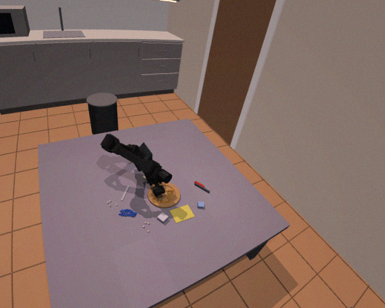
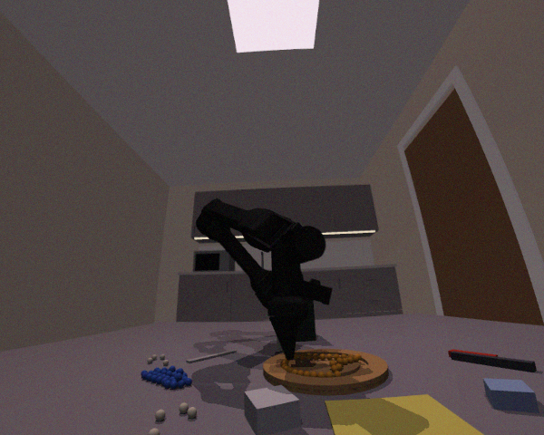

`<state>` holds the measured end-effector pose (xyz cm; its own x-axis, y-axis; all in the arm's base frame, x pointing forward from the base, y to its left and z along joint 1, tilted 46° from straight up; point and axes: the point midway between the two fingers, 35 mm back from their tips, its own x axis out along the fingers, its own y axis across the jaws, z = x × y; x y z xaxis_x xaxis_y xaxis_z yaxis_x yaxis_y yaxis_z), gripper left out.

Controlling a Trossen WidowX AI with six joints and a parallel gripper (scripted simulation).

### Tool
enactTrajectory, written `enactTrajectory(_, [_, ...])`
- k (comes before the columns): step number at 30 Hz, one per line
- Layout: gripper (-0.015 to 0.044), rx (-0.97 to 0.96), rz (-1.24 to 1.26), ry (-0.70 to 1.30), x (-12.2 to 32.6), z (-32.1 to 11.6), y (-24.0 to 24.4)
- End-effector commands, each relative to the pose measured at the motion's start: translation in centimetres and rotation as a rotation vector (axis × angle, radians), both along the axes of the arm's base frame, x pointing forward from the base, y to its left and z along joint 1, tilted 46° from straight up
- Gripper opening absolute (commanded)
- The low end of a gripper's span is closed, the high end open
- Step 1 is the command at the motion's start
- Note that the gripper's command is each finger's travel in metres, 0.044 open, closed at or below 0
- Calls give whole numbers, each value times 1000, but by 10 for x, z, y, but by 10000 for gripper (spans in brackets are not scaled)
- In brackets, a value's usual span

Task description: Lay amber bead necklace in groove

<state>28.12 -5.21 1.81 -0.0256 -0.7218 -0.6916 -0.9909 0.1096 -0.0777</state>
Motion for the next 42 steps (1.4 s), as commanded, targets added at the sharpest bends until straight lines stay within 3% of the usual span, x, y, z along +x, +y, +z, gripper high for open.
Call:
enactTrajectory(1, [440,0,-4,-5,0,0,0])
enactTrajectory(9, [440,0,-4,-5,0,0,0])
enactTrajectory(16, [256,-6,-218,-228,7,15,29])
enactTrajectory(21, [125,-7,-225,-235,7,15,30])
enactTrajectory(42, [120,-4,-225,-240,8,1,15])
